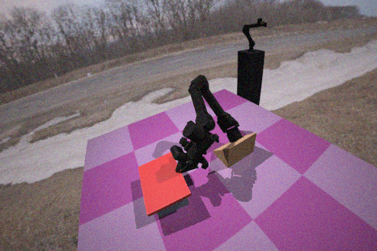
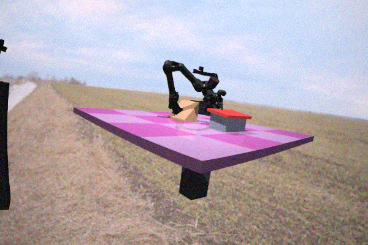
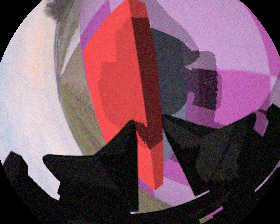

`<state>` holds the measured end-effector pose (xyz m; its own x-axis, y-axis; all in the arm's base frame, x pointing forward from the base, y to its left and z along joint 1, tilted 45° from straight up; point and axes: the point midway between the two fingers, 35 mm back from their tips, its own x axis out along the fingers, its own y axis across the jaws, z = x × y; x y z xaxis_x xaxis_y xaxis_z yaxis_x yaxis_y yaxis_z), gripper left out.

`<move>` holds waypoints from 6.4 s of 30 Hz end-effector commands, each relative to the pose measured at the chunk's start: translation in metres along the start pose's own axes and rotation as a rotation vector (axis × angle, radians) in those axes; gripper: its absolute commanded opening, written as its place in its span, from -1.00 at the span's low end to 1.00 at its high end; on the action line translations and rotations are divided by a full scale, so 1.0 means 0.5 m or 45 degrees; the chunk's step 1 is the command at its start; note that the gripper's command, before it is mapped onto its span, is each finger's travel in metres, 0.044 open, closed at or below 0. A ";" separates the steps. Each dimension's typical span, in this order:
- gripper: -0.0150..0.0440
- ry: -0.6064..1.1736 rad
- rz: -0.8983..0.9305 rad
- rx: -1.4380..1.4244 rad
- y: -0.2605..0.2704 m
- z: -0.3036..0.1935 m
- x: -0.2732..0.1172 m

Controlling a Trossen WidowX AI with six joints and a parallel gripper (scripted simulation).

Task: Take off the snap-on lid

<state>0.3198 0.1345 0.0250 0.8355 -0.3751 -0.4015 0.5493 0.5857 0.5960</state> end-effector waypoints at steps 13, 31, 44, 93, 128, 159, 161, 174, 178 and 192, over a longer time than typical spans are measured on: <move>-0.49 0.002 0.001 0.000 0.003 -0.001 0.003; -0.49 0.007 0.008 0.000 0.009 0.001 -0.002; -0.49 0.008 0.008 0.001 0.037 0.000 -0.023; -0.49 0.010 0.007 0.002 0.157 0.001 -0.079; -0.49 0.011 0.006 0.003 0.226 0.001 -0.138; -0.49 0.010 0.006 -0.001 0.220 0.086 -0.142; -0.49 0.010 0.005 -0.001 0.219 0.094 -0.142; -0.49 0.009 0.005 -0.003 0.217 0.145 -0.144; -0.49 0.009 0.005 -0.003 0.216 0.161 -0.145; -0.49 0.008 0.004 -0.005 0.214 0.217 -0.147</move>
<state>0.3202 0.1496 0.1860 0.8311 -0.3810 -0.4051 0.5559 0.5898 0.5858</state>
